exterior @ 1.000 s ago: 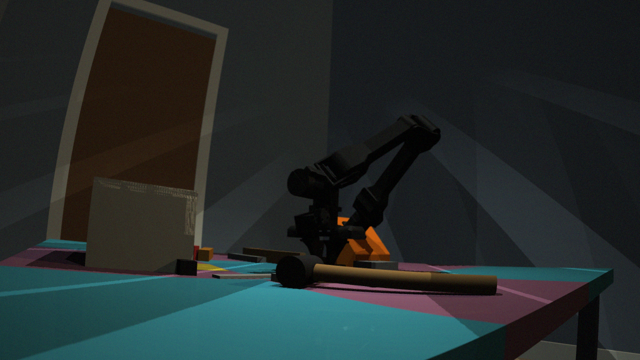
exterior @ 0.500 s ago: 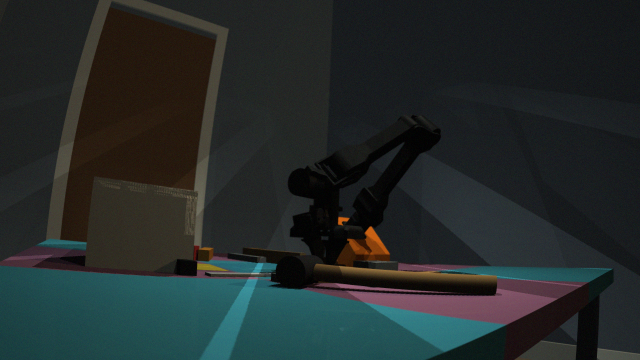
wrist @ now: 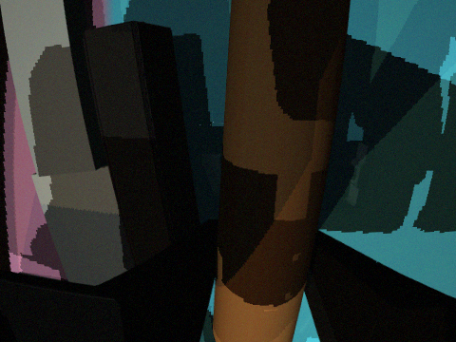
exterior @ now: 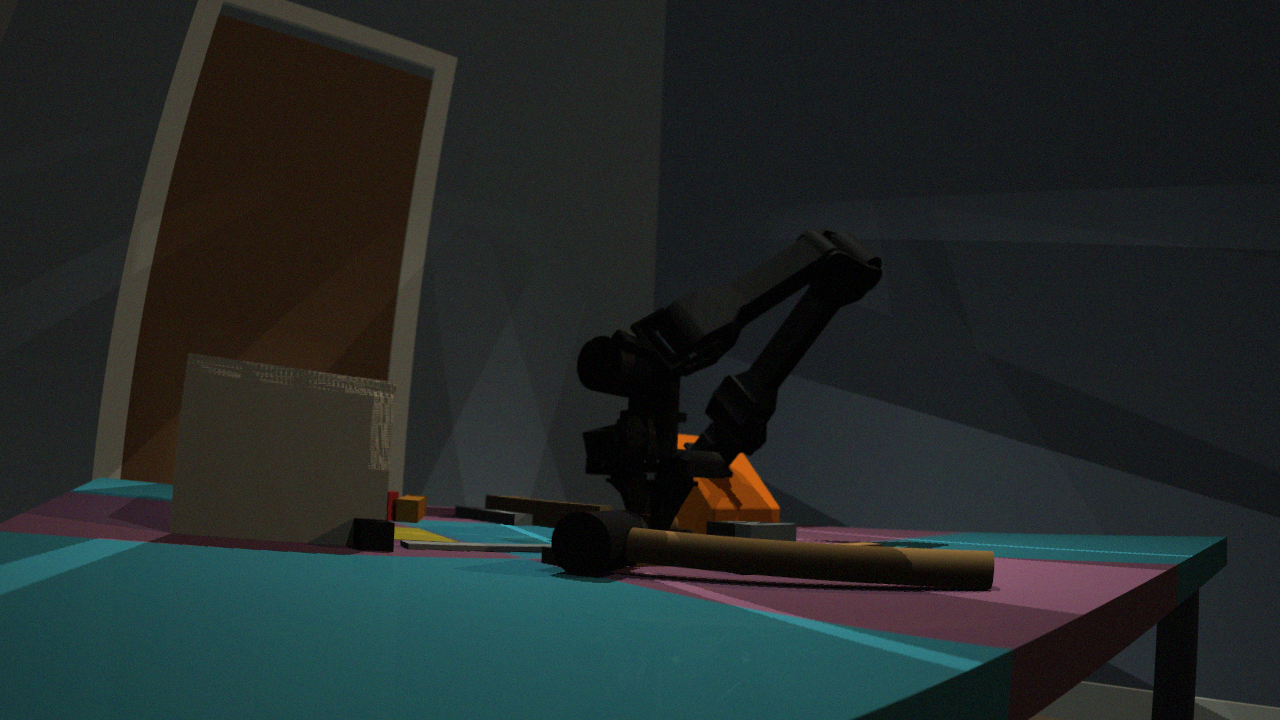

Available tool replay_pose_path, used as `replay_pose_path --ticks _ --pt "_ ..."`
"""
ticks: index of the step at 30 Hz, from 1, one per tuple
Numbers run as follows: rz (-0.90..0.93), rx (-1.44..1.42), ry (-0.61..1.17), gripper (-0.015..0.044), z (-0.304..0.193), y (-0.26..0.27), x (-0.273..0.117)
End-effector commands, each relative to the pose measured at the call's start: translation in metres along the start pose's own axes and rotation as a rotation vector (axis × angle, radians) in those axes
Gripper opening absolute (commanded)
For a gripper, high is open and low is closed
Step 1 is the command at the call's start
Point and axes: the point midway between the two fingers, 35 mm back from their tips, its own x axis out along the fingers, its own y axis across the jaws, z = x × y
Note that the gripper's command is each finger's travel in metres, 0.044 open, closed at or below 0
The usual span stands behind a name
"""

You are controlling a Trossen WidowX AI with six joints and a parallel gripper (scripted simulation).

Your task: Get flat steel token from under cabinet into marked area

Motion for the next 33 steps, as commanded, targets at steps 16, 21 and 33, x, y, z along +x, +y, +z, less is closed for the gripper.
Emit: replay_pose_path --ticks 16,21,33 --pt "0.000 0.110 0.000 0.0052 0.0004 0.0028 -0.0006" --pt "-0.001 0.106 0.001 0.0184 0.0001 0.0027 -0.0002" --pt "0.002 0.106 -0.003 0.0270 -0.0004 0.0017 0.0005"
